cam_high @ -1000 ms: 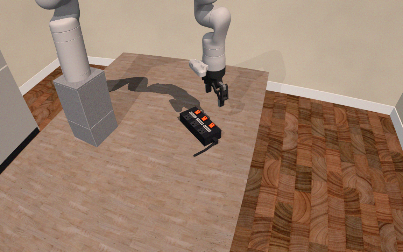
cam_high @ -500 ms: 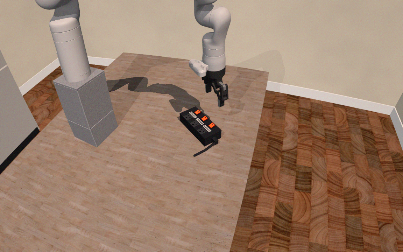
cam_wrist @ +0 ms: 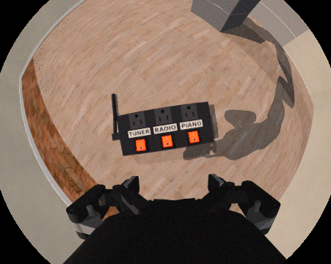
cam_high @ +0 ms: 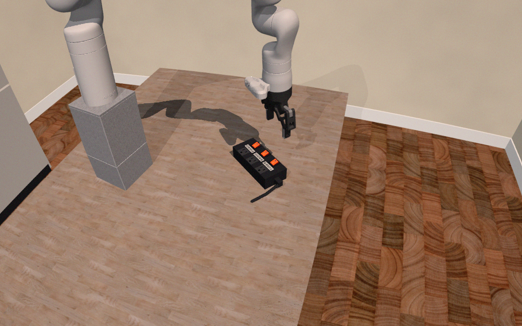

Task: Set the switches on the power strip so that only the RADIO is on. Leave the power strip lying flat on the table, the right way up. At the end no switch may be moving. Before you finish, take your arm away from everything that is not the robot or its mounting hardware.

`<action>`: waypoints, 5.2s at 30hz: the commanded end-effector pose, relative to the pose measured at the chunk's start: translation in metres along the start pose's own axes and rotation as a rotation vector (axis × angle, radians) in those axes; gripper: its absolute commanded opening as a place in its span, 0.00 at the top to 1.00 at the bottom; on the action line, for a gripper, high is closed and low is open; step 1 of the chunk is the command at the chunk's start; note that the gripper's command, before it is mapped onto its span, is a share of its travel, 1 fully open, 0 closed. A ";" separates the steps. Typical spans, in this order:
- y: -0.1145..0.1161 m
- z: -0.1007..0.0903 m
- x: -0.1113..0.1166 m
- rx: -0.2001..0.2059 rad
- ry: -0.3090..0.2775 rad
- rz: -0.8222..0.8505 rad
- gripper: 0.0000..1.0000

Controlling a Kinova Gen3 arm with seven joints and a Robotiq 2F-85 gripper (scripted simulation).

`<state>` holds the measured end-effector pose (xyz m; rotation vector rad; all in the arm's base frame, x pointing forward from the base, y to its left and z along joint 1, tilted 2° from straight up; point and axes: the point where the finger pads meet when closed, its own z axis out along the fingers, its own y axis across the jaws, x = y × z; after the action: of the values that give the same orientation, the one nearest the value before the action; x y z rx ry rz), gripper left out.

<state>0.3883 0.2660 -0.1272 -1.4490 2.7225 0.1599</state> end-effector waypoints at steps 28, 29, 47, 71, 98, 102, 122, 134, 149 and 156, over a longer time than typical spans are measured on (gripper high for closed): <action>-0.002 0.000 0.001 0.002 0.006 -0.004 0.00; -0.002 0.000 0.001 0.002 0.006 -0.004 0.00; -0.002 0.000 0.001 0.002 0.006 -0.004 0.00; -0.002 0.000 0.001 0.002 0.006 -0.004 0.00; -0.002 0.000 0.001 0.002 0.006 -0.004 0.00; -0.002 0.000 0.001 0.002 0.006 -0.004 0.00; -0.002 0.000 0.001 0.002 0.006 -0.004 0.00; -0.003 -0.012 0.015 0.006 0.010 0.139 0.00; -0.020 -0.063 0.083 0.061 0.038 0.745 0.00; -0.021 -0.067 0.088 0.065 0.038 0.772 0.00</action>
<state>0.3561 0.1702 -0.0753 -0.3273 3.1289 0.0562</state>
